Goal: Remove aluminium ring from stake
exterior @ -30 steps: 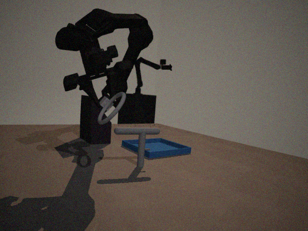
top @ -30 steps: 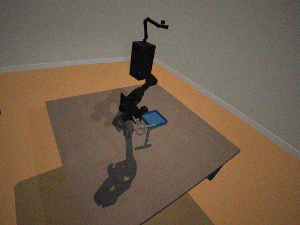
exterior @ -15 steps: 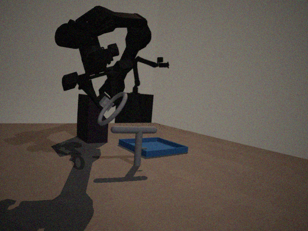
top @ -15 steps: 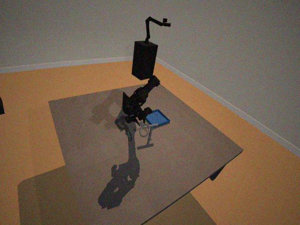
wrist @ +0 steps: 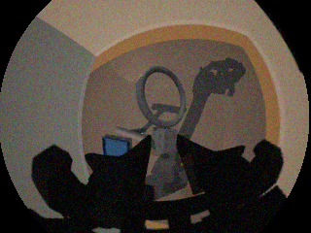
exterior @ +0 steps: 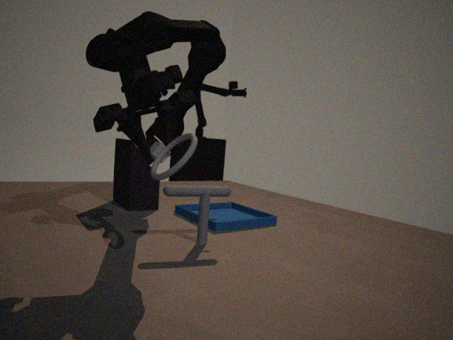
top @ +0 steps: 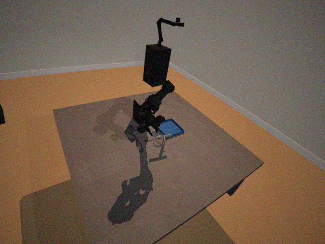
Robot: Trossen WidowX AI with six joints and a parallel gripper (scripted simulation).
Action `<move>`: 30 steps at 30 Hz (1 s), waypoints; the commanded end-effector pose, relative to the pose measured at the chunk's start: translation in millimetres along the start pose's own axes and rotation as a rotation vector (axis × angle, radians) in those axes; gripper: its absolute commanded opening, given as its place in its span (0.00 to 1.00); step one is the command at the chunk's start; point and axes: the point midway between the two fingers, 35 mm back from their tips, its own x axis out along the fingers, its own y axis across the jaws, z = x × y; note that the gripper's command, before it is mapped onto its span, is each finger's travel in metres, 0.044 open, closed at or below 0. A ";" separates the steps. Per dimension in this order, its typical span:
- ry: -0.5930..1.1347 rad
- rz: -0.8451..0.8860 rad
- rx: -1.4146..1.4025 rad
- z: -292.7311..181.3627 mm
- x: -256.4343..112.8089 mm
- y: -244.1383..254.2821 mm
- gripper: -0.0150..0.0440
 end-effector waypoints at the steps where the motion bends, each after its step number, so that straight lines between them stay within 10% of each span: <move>1: -0.033 -0.010 -0.106 -0.5 -4.3 4.9 0.25; 30: -0.127 -0.105 -0.754 -26.0 -5.8 31.7 0.25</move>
